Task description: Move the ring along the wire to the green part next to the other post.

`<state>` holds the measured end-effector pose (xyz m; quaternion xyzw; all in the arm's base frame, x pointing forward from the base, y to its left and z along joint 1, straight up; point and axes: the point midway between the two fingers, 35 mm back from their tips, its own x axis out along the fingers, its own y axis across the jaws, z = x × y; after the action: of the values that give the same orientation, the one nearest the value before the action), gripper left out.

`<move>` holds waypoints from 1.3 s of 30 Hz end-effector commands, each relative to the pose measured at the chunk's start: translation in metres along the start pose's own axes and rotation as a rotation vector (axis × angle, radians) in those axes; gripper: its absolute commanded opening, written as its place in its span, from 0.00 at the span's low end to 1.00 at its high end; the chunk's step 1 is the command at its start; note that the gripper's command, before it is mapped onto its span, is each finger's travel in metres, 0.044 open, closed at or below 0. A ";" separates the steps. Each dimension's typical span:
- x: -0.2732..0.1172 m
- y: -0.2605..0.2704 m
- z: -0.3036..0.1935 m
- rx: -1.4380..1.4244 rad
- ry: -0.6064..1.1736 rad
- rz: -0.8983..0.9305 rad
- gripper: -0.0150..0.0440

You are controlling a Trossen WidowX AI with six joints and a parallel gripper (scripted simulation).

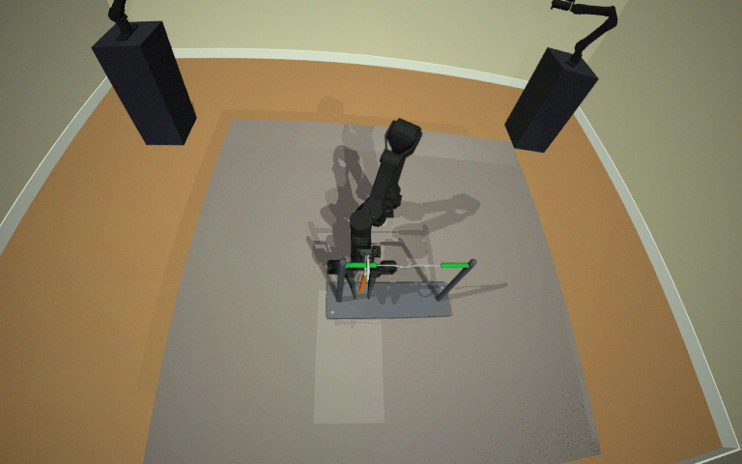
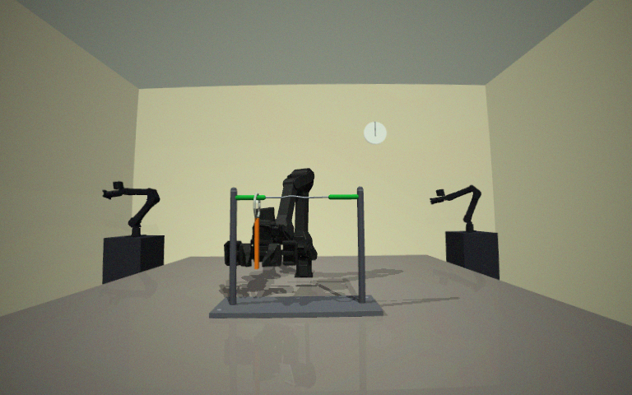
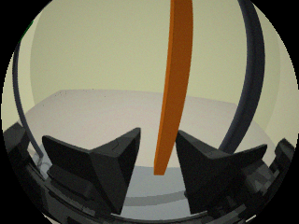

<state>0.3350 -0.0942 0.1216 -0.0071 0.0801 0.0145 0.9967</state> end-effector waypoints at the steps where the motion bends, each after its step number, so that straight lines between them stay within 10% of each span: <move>1: 0.000 -0.001 0.001 0.003 -0.002 -0.005 0.53; 7: 0.000 -0.001 0.001 0.003 -0.002 -0.005 0.53; 20: 0.000 0.000 0.000 0.000 0.000 0.000 0.01; 39: -0.003 -0.004 0.019 -0.004 -0.001 -0.004 0.00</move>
<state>0.3346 -0.0970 0.1346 -0.0050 0.0830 0.0112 0.9965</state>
